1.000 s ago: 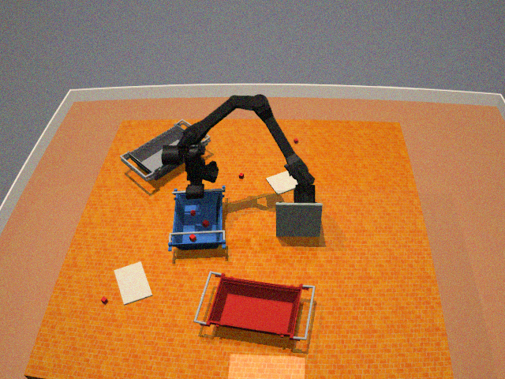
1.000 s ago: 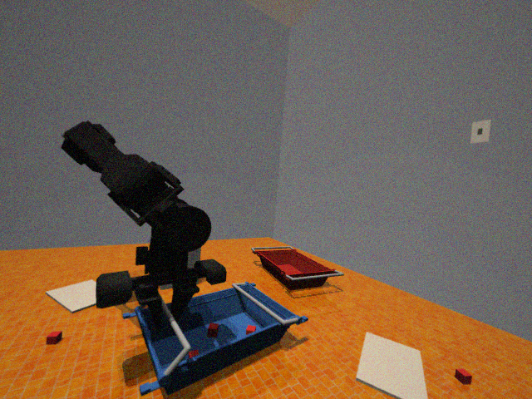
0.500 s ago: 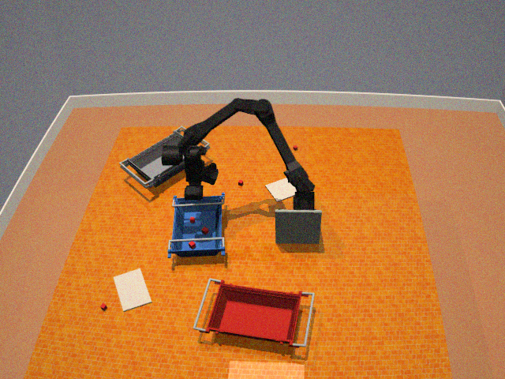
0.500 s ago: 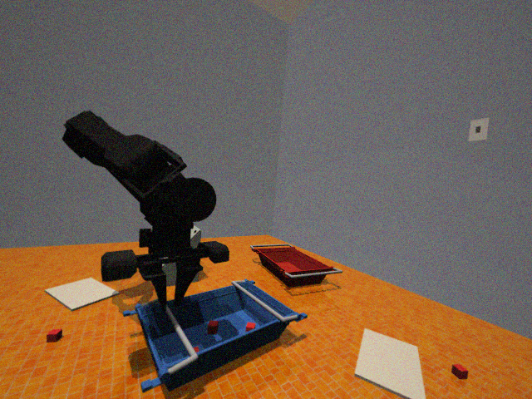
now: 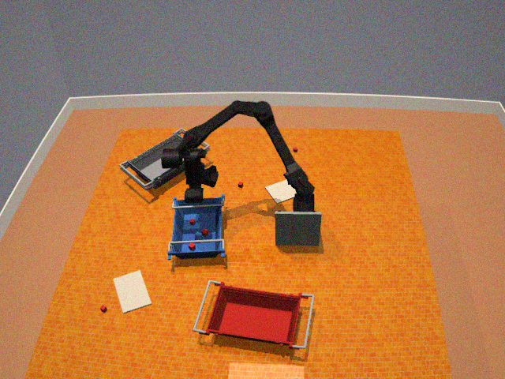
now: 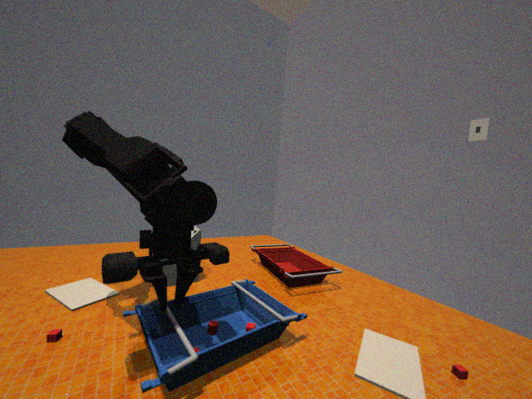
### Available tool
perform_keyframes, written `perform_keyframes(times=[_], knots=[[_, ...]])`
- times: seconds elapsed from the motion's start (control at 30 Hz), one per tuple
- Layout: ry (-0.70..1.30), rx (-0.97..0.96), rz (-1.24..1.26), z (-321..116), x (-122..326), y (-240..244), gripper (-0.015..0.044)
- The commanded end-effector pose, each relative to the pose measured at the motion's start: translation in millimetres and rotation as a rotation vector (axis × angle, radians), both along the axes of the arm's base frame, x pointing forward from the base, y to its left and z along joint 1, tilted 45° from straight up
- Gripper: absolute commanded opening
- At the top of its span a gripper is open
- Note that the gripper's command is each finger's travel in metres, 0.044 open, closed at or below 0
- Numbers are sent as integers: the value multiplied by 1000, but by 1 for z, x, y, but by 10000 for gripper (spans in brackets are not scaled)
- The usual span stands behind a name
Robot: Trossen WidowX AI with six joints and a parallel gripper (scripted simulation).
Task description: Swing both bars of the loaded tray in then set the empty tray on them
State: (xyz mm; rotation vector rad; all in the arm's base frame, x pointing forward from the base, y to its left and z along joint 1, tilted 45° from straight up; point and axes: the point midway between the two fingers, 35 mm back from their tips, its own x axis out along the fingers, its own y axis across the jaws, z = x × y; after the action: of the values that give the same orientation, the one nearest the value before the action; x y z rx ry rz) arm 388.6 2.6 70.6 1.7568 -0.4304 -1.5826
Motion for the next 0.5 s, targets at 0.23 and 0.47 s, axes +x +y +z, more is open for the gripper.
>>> perform_keyframes(times=[0.23,0.47], knots=[[1,-1,1,-1,0,0,3],[1,-1,1,-1,0,0,0]])
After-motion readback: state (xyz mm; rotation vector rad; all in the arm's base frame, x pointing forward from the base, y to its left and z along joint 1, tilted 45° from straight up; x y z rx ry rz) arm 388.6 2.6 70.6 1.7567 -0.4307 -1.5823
